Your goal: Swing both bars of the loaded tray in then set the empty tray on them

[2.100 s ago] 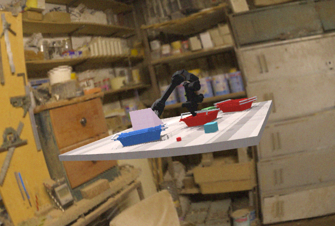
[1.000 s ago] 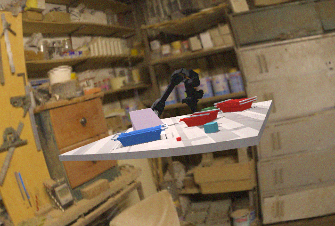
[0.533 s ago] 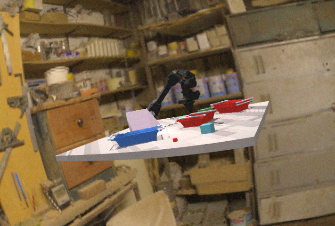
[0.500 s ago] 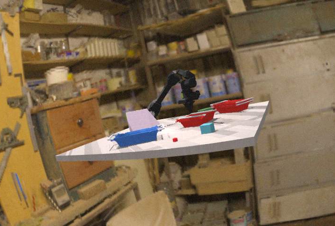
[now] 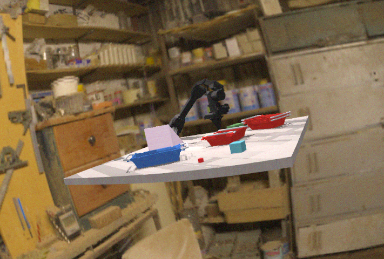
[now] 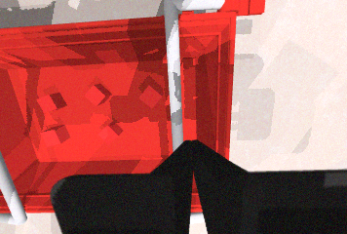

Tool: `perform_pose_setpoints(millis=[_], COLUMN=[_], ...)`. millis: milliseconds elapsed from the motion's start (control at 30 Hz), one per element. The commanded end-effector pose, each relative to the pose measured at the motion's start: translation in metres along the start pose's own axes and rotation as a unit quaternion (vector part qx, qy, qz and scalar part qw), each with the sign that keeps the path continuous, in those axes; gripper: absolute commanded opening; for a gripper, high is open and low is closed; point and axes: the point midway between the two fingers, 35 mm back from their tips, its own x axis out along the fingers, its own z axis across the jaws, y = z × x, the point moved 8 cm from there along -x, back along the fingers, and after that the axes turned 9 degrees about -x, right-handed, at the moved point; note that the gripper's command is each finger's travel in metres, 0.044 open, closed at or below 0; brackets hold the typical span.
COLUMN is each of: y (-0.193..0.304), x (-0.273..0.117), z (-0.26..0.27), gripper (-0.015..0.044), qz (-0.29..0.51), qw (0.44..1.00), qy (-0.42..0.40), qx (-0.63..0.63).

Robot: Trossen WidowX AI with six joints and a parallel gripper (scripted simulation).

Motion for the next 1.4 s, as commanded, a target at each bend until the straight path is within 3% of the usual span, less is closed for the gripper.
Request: perform_pose_setpoints(millis=[0, 1233, 1367], y=[0.0000, 0.0000, 0.0000], x=[0.0000, 0.0000, 0.0000], z=[0.0000, 0.0000, 0.0000], gripper=[0.0000, 0.0000, 0.0105], qz=[0.000, 0.000, 0.000], qw=[1.000, 1.000, 1.000], qy=[0.000, 0.000, 0.000], qx=[0.000, 0.000, 0.000])
